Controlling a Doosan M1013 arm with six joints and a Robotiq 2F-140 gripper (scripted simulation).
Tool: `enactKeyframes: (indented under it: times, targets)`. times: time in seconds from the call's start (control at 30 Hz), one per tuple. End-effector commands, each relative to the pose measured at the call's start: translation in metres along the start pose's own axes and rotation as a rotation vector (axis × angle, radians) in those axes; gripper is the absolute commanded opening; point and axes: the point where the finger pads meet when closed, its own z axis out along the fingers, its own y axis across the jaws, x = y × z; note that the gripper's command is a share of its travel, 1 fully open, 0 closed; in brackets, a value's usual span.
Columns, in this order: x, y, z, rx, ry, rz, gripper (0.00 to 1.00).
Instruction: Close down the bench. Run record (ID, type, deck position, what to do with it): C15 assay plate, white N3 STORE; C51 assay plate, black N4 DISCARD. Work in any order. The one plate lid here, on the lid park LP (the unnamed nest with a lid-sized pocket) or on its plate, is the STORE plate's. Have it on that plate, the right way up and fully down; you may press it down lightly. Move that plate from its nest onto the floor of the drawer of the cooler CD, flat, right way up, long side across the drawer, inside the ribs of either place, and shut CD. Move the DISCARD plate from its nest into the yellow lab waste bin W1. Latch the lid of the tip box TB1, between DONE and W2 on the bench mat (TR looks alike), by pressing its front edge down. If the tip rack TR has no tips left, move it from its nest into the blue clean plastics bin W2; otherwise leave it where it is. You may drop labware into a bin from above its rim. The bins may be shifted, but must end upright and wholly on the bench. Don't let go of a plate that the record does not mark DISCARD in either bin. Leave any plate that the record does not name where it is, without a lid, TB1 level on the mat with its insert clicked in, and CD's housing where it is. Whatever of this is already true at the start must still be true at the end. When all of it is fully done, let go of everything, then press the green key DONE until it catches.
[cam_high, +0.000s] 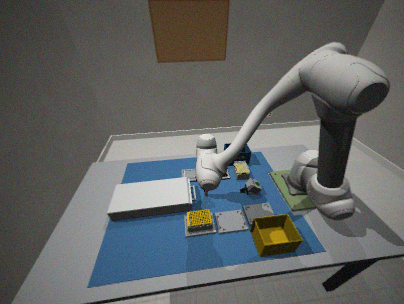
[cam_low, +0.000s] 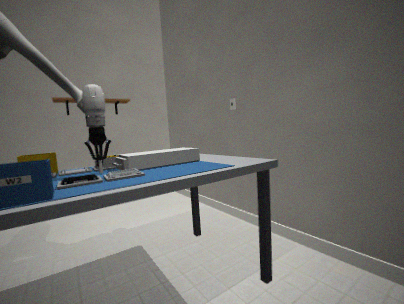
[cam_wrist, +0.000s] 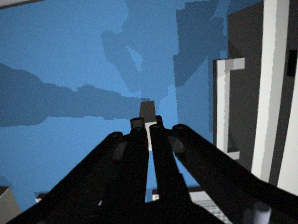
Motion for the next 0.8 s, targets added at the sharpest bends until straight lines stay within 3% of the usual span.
enactKeyframes:
  times: [0.0,0.77]
  targets:
    - [0.000,0.000,0.000,0.000,0.000,0.000,0.00]
    - [0.000,0.000,-0.028,0.000,0.000,0.000,0.00]
